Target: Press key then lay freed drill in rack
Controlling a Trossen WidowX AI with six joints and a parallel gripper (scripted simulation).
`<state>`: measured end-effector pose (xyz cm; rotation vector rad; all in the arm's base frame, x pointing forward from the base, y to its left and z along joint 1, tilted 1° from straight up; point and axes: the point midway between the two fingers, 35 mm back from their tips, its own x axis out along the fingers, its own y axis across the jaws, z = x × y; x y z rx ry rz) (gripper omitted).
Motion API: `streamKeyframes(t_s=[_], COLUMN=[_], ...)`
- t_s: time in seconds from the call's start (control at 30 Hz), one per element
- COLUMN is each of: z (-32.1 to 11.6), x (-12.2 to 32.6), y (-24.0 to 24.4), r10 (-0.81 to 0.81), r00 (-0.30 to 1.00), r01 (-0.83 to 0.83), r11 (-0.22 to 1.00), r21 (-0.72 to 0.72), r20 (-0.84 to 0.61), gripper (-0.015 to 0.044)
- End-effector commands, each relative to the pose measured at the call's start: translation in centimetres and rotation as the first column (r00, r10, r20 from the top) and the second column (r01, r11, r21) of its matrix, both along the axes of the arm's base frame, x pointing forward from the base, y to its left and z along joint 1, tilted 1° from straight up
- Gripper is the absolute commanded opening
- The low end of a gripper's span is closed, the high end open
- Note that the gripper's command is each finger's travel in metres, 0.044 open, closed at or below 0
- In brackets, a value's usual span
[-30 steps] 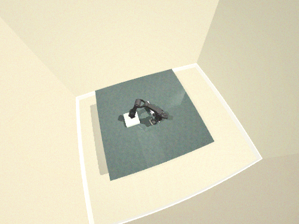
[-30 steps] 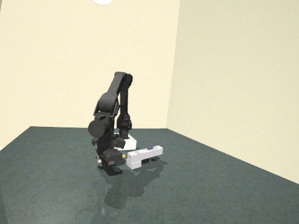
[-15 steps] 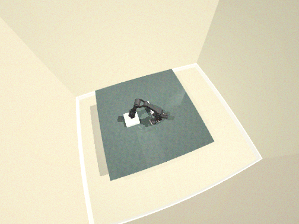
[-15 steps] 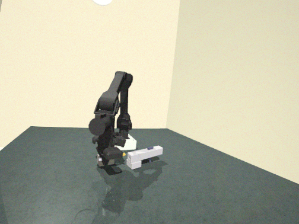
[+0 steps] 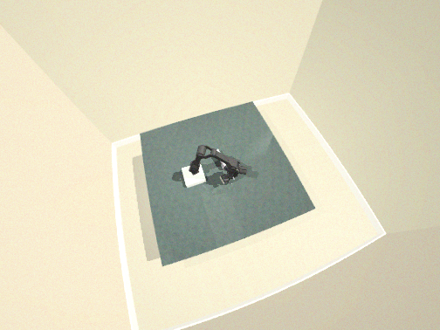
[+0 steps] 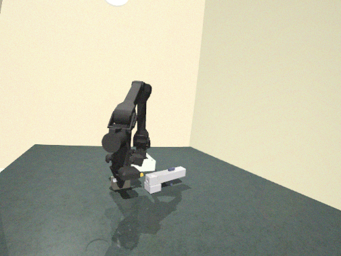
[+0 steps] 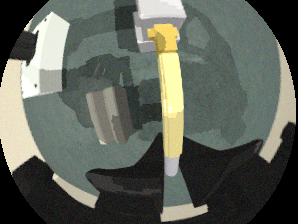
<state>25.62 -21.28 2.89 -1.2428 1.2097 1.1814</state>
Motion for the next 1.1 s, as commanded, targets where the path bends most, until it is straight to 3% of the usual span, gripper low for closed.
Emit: streamKeyframes(t_s=[0.0,1.07], z=[0.32,1.24], x=[0.08,0.03], y=[-0.06,0.03], r10=[0.001,0.001], r00=[1.0,1.0], r01=[-0.001,-0.001], r11=[1.0,1.0], r21=[-0.003,-0.003], r20=[0.003,0.003], gripper=[0.0,0.0])
